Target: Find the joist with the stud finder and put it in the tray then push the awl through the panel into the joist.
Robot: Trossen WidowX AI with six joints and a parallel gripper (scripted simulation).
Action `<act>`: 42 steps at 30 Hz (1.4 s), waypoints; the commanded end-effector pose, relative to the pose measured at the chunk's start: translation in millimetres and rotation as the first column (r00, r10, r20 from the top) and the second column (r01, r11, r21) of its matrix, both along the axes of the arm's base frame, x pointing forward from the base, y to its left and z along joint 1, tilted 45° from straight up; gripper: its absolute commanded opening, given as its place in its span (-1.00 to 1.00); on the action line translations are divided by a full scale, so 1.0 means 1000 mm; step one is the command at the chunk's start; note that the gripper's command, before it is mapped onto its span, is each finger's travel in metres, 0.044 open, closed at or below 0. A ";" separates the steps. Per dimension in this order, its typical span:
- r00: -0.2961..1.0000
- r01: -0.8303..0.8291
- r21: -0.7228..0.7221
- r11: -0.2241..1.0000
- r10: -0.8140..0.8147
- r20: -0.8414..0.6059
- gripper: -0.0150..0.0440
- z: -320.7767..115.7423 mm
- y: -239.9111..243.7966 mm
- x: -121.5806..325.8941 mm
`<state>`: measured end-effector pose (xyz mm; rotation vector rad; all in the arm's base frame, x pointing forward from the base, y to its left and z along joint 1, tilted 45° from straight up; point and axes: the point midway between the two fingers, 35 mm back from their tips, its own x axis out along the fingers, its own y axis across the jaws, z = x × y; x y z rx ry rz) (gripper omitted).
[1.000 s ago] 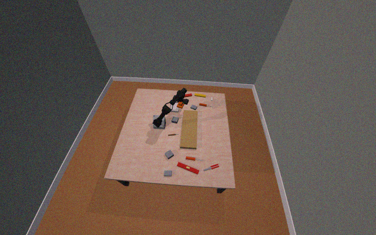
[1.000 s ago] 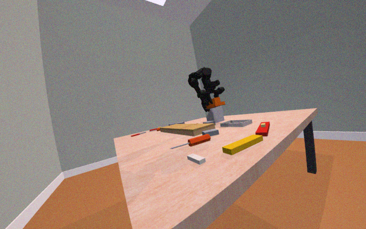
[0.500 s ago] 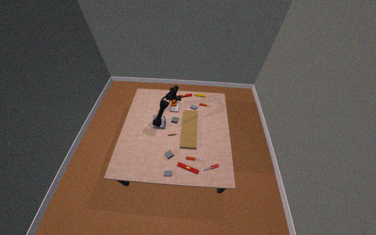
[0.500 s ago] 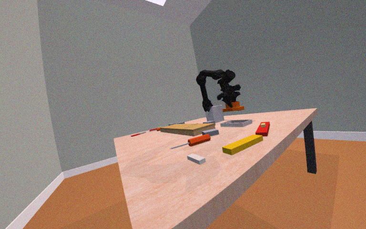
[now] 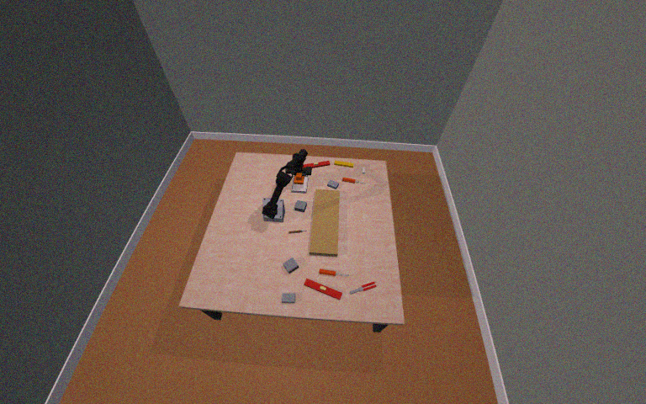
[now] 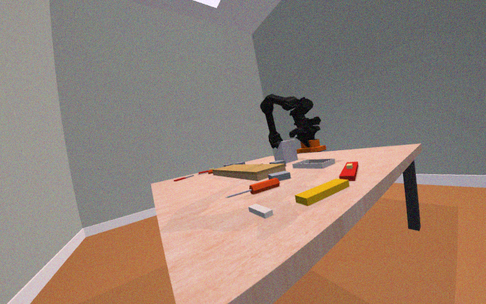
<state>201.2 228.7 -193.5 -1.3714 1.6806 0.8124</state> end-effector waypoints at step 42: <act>1.000 0.001 0.001 1.000 -0.001 -0.001 -0.05 -0.048 -0.048 -0.010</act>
